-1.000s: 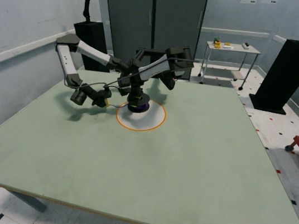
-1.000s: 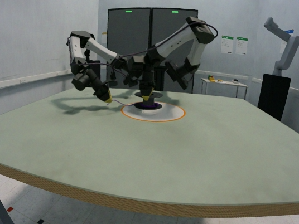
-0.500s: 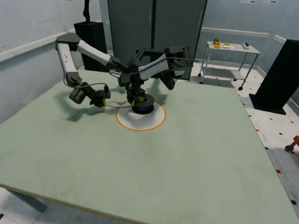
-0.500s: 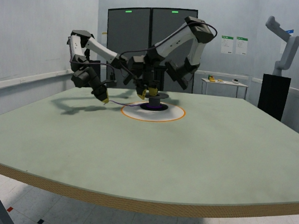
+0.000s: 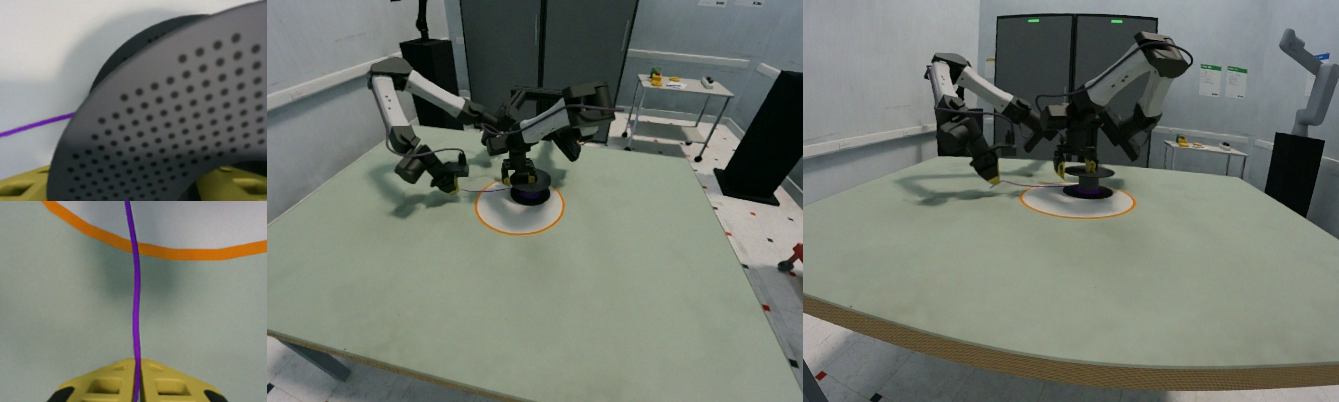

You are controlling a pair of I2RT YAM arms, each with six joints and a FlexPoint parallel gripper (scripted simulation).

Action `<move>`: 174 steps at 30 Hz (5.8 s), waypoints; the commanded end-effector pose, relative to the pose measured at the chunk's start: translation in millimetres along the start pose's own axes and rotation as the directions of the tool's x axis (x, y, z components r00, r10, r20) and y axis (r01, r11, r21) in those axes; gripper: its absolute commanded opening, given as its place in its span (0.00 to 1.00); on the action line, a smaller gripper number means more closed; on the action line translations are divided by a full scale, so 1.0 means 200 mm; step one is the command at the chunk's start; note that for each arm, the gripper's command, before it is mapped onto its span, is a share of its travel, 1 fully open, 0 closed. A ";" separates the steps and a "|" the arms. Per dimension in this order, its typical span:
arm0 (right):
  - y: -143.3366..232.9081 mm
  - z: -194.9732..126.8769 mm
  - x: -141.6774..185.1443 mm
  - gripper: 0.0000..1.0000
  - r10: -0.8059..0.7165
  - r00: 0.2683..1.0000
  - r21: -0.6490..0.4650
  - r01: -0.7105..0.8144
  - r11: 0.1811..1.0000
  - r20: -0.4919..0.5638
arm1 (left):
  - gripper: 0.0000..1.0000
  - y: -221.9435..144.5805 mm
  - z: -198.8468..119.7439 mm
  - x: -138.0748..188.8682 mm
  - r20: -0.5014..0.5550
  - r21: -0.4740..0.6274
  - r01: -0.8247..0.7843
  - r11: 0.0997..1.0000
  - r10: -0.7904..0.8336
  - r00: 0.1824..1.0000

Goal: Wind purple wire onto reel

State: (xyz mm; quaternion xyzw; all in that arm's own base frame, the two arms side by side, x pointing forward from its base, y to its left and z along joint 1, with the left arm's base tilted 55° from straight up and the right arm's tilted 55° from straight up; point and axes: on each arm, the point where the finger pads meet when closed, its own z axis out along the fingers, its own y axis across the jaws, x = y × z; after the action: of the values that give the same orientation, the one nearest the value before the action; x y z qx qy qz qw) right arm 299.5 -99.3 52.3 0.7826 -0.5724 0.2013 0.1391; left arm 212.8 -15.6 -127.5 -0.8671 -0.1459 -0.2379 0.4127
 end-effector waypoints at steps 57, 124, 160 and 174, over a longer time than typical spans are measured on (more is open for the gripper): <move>-0.02 -0.04 0.01 0.00 -0.016 0.998 0.029 0.018 0.999 -0.068 | 0.74 -0.40 -0.18 -0.09 0.040 0.080 0.710 -0.700 -0.709 -0.704; -0.02 -0.04 0.01 0.00 -0.016 0.998 0.029 0.018 0.999 -0.068 | 0.74 -0.43 -0.02 -0.04 -0.012 0.042 -0.255 -0.966 0.255 -0.967; 0.00 -0.02 -0.02 0.00 -0.008 0.999 0.025 0.010 1.000 -0.049 | 0.49 -0.44 -0.01 0.06 -0.002 0.043 -0.015 -0.999 0.015 -1.000; -0.02 0.06 -0.16 0.00 0.067 0.991 0.082 -0.077 0.994 0.113 | 0.49 -0.33 -0.02 0.34 0.023 0.025 0.686 -0.727 -0.686 -0.727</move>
State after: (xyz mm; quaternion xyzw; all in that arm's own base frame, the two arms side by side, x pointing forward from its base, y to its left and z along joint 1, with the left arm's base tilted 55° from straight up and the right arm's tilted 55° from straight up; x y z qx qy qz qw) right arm 293.5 -83.6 32.9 0.7846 -0.5792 0.1943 0.1053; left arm 229.5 25.5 -52.6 -0.0559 -0.8806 -0.4513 -0.1332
